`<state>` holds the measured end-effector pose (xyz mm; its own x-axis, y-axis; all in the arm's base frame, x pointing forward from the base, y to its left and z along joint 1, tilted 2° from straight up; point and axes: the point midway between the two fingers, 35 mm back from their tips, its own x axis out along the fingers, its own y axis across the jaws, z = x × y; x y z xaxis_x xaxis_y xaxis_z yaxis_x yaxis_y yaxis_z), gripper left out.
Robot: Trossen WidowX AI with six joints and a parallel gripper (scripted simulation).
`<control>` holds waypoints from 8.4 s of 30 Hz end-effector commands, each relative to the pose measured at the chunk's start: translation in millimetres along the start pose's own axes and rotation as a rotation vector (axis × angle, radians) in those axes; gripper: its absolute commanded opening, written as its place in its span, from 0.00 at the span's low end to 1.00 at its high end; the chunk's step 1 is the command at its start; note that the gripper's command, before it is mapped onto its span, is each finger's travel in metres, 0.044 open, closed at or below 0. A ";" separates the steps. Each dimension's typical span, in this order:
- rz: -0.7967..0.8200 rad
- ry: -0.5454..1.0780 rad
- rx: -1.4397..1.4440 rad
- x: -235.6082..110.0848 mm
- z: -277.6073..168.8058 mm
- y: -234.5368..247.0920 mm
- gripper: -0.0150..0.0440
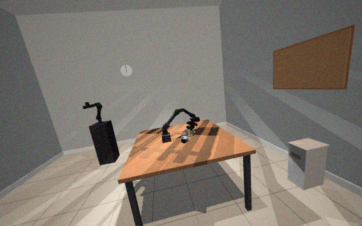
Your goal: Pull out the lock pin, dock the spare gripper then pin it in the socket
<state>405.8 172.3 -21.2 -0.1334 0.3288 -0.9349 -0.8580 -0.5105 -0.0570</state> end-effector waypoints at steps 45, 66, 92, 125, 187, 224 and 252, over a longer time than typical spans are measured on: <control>0.065 -0.058 0.358 -66.2 3.1 20.2 0.25; 0.074 -0.062 0.419 -58.1 -4.0 21.2 0.25; 0.063 -0.056 0.416 -25.3 -15.7 21.8 0.25; 0.049 -0.054 0.435 -7.4 -22.0 22.2 0.25; 0.164 -0.072 0.484 -62.2 8.1 46.6 1.00; 0.154 -0.086 0.575 -135.2 30.3 68.4 1.00; -0.577 -0.109 1.262 -173.7 -146.3 301.7 1.00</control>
<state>245.0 -154.9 75.6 0.3905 0.3381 -0.8563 -0.6642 0.7475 -0.0077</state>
